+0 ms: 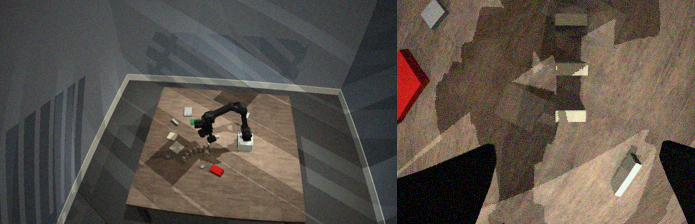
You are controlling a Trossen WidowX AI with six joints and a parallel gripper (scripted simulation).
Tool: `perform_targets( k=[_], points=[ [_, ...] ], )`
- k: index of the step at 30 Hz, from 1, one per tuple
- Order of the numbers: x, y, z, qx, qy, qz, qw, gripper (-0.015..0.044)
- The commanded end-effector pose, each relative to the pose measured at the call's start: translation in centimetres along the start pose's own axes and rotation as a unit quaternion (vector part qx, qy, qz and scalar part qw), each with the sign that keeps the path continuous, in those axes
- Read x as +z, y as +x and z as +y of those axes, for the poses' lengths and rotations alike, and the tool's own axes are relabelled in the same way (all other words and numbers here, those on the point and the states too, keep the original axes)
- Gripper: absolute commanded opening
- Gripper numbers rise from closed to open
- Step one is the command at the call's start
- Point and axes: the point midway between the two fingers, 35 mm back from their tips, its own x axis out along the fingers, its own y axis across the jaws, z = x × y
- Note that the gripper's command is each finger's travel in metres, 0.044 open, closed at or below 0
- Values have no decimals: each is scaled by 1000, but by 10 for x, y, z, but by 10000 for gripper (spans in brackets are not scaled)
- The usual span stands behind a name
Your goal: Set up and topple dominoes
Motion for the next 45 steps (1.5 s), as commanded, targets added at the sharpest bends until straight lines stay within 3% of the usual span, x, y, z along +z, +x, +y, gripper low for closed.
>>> perform_targets(
  k=[1, 8, 17, 26, 33, 45],
  points=[
    [-6, -38, 2, -1, -1, -4, 1000, 440],
    [-7, -36, -1, -1, 3, -4, 1000, 440],
    [-79, 36, -83, -6, 190, -2, 982, 440],
    [-82, 39, -84, -6, 194, -2, 981, 440],
    [-82, 101, -84, -6, 194, -2, 981, 440],
    [-81, 112, -84, -6, 194, -2, 981, 440]
  ],
)
